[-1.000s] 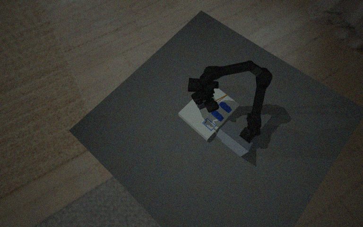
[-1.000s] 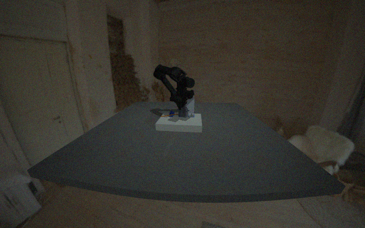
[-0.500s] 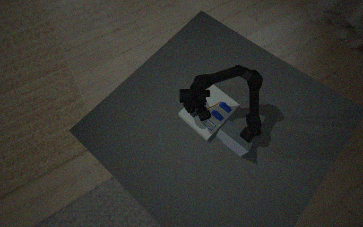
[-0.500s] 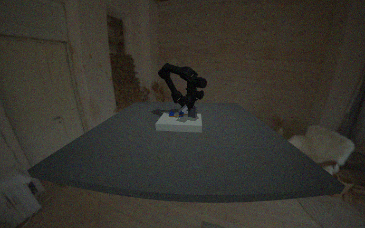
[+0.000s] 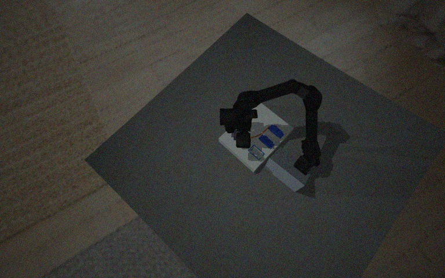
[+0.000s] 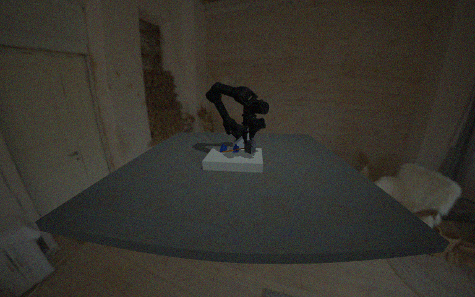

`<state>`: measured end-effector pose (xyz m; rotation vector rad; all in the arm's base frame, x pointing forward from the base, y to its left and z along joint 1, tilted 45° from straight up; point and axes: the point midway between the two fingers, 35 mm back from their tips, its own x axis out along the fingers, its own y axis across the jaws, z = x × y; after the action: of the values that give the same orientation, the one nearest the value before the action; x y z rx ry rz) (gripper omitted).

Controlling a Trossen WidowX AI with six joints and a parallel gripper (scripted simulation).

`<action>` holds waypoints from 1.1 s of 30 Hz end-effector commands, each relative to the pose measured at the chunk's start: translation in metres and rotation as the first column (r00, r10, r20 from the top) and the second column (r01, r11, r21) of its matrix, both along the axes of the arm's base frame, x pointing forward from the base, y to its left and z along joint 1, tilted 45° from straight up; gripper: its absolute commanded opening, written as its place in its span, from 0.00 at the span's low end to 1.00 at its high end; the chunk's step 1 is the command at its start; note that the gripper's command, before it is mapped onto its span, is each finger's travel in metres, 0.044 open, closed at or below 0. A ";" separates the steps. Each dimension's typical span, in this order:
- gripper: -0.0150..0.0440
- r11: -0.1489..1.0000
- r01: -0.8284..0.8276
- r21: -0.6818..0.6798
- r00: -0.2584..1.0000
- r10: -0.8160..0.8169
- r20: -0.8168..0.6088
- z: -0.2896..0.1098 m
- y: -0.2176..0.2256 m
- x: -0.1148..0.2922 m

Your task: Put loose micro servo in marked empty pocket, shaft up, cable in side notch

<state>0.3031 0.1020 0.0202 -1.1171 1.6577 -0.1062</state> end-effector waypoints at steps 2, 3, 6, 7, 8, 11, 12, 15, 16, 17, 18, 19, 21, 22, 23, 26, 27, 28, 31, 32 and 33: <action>0.25 0.993 0.119 0.015 0.986 -0.120 0.117 0.000 0.001 0.000; 0.25 0.990 0.143 0.019 0.979 -0.144 0.141 0.000 0.001 0.000; 0.25 0.976 0.213 0.034 0.954 -0.216 0.210 0.000 0.001 0.000; 0.25 0.971 0.236 0.041 0.943 -0.239 0.233 0.000 0.001 0.000; 0.25 0.965 0.259 0.047 0.931 -0.262 0.255 0.000 0.001 0.000; 0.25 0.943 0.325 0.071 0.888 -0.330 0.320 0.000 0.001 0.000; 0.25 0.935 0.346 0.080 0.872 -0.352 0.341 0.000 0.001 0.000; 0.25 0.907 0.407 0.109 0.817 -0.415 0.401 0.000 0.001 0.000; 0.25 0.897 0.426 0.120 0.797 -0.435 0.420 0.000 0.001 0.000; 0.25 0.888 0.442 0.129 0.779 -0.451 0.435 0.000 0.001 0.000; 0.25 0.882 0.451 0.134 0.769 -0.460 0.444 0.000 0.001 0.000; 0.25 0.881 0.454 0.136 0.765 -0.464 0.447 0.000 0.001 0.000; 0.25 0.881 0.454 0.136 0.765 -0.464 0.447 0.000 0.001 0.000; 0.25 0.881 0.454 0.136 0.765 -0.464 0.447 0.000 0.001 0.000; 0.25 0.881 0.454 0.136 0.765 -0.464 0.447 0.000 0.001 0.000; 0.25 0.881 0.454 0.136 0.765 -0.464 0.447 0.000 0.001 -0.004; 0.25 0.881 0.454 0.136 0.765 -0.464 0.447 -0.001 0.001 -0.006; 0.25 0.881 0.454 0.136 0.765 -0.464 0.447 -0.001 0.001 -0.010; 0.25 0.881 0.454 0.136 0.766 -0.464 0.446 -0.002 0.002 -0.022; 0.25 0.881 0.454 0.136 0.766 -0.464 0.446 -0.002 0.002 -0.026; 0.25 0.881 0.454 0.136 0.766 -0.464 0.446 -0.002 0.002 -0.031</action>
<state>0.2843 0.1014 0.0184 -0.5793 1.4484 -0.6345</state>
